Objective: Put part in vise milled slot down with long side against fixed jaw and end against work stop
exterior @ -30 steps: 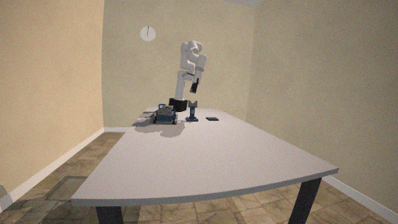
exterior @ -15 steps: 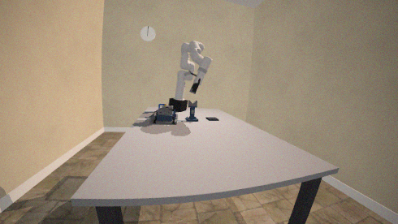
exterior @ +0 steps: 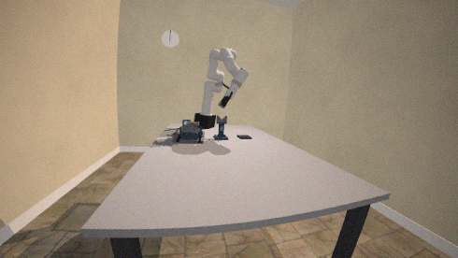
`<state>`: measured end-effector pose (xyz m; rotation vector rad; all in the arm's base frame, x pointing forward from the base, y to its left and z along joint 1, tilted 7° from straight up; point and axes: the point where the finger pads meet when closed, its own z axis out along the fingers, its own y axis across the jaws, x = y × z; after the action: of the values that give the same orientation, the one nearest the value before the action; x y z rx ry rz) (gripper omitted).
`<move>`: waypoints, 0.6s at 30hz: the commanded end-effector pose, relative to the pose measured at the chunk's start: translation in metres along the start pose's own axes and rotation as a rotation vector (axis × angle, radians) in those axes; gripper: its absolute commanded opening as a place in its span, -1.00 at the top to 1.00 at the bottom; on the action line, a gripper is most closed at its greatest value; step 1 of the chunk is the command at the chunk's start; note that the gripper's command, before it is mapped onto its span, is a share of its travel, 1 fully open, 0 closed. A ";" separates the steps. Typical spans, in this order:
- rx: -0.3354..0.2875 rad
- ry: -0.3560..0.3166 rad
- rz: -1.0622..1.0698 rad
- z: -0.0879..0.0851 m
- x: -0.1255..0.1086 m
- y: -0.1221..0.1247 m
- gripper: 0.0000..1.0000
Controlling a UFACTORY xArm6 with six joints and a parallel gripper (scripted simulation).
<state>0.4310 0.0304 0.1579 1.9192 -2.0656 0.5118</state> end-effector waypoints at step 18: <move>0.002 0.189 0.002 -0.001 -0.002 -0.001 1.00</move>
<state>0.4312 0.0321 0.1568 1.8094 -1.9599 0.6486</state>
